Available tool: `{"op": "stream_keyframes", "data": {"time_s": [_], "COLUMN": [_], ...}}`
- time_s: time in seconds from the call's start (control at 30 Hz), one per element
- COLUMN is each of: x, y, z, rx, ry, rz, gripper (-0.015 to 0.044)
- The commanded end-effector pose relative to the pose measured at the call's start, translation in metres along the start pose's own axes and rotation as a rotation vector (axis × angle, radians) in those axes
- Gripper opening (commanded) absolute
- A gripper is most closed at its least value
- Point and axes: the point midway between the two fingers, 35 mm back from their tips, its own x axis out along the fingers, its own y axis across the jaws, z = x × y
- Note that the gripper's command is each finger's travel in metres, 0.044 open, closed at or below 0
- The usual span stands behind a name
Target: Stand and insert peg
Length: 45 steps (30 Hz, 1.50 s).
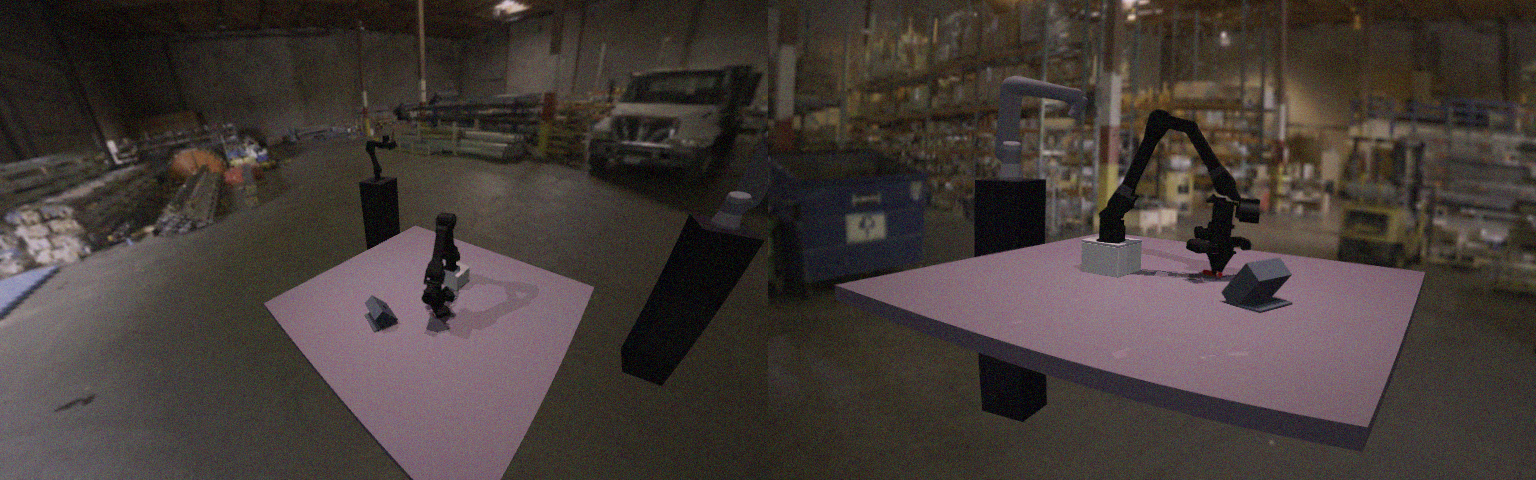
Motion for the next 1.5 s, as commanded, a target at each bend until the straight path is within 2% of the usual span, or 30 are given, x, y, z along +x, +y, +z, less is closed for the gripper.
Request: {"op": "stream_keyframes", "data": {"time_s": [0.0,1.47], "x": [-0.001,-0.019], "y": [0.001,0.000], "z": [0.002,0.026], "rx": [0.001,0.001], "ry": [0.034,0.411], "rz": [0.002,0.002], "gripper": [0.0049,0.0049]}}
